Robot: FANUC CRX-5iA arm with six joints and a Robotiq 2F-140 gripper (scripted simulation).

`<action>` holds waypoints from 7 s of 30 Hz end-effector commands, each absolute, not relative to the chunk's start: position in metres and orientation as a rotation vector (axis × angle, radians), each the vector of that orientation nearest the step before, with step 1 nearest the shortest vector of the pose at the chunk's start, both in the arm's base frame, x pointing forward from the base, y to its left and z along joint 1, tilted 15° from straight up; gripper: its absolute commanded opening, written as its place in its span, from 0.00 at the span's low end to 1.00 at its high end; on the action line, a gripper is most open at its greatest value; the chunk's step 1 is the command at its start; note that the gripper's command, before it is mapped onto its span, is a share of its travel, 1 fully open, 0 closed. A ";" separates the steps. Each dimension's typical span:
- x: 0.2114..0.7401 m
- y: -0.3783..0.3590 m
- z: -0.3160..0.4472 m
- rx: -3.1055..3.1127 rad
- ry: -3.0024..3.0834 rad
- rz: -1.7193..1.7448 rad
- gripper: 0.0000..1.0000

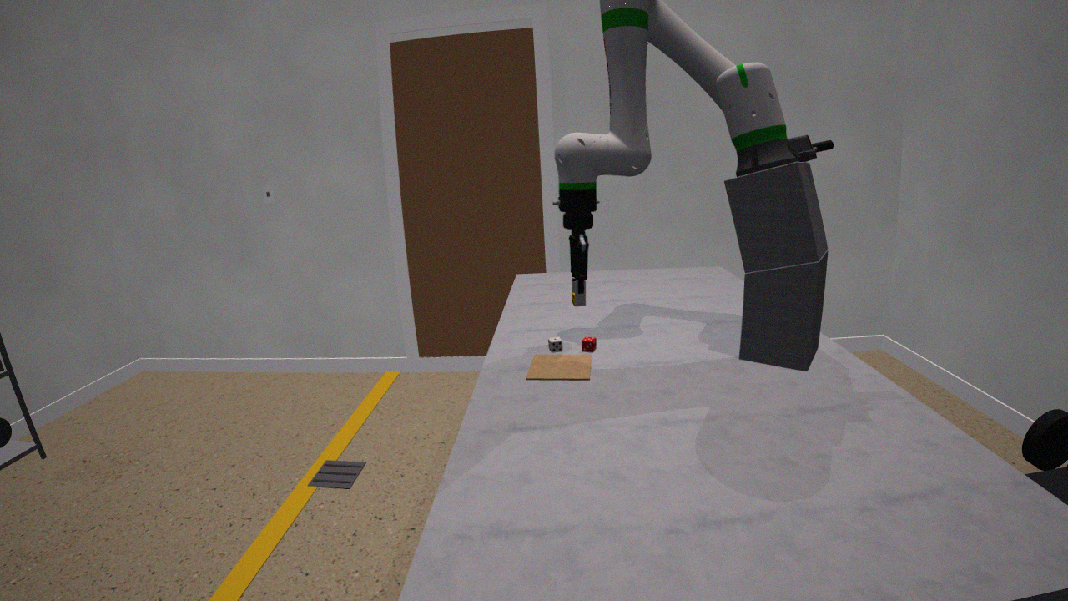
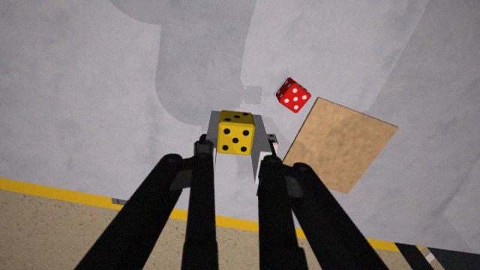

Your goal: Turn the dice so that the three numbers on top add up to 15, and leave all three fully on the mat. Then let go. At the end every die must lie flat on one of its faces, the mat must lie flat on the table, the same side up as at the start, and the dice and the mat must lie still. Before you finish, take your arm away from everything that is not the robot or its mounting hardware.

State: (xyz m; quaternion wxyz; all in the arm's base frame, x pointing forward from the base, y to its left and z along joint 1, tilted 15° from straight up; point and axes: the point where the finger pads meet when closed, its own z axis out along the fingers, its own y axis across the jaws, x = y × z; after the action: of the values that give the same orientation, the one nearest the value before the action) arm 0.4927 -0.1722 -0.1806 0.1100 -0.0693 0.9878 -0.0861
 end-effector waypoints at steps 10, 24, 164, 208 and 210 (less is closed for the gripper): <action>0.493 -0.172 -0.179 -0.204 2.929 -0.252 0.16; 0.506 -0.023 -0.196 -0.132 2.932 -0.243 0.16; 0.525 -0.017 -0.296 -0.121 2.929 -0.244 0.16; 0.520 -0.013 -0.273 -0.121 2.929 -0.244 0.28; 0.517 -0.011 -0.261 -0.121 2.929 -0.244 0.28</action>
State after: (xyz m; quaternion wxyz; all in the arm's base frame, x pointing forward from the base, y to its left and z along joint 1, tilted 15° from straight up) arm 0.5203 -0.0136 -0.2752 0.1013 -0.0411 0.9906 -0.0817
